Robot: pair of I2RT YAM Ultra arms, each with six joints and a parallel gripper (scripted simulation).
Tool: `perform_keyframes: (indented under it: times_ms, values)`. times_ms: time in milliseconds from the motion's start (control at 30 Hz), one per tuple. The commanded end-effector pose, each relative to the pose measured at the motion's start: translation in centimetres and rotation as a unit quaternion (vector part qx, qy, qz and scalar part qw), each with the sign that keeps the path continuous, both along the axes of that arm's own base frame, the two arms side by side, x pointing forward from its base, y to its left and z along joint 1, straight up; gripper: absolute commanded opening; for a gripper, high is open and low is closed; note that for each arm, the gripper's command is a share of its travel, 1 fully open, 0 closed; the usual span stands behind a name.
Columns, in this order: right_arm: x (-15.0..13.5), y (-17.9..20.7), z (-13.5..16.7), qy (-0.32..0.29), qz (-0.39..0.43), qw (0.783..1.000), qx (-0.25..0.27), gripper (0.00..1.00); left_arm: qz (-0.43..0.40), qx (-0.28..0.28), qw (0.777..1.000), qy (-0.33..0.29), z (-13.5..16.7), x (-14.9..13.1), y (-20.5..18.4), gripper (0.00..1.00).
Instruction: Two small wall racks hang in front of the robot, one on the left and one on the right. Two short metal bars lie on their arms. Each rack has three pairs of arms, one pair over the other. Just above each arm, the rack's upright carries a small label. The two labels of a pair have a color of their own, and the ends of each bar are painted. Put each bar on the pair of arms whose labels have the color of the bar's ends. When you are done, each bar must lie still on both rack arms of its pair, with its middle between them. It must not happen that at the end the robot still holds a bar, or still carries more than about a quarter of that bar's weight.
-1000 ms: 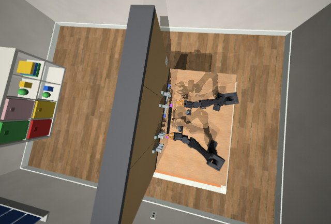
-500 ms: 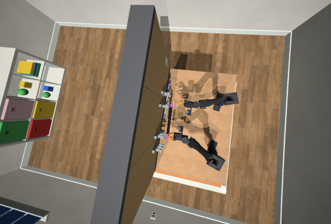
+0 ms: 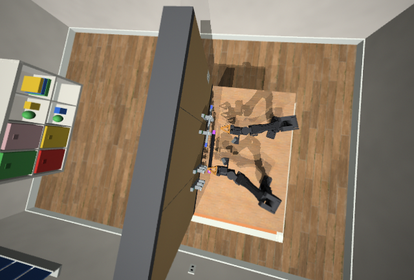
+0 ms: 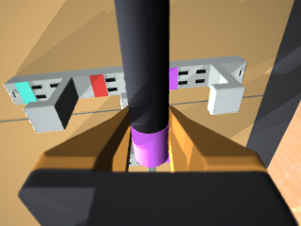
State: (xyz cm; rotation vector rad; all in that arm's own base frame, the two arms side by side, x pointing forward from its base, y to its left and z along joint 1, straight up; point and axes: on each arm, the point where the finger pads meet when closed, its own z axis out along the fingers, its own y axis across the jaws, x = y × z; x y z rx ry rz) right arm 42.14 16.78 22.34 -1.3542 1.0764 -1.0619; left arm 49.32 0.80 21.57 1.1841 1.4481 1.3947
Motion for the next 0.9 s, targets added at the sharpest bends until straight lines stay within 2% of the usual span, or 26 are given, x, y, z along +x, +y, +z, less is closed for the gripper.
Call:
perform_keyframes:
  times_ms: [0,867]
  values:
    - [-0.30,-0.59,1.78,-0.021,-0.003,1.000,0.018,1.00,0.001,-0.020,0.999,-0.050,3.25,-0.10,0.23,0.00]
    - [-0.30,-0.59,1.78,-0.021,-0.003,1.000,0.018,1.00,0.001,-0.020,0.999,-0.050,3.69,-0.23,0.12,0.00]
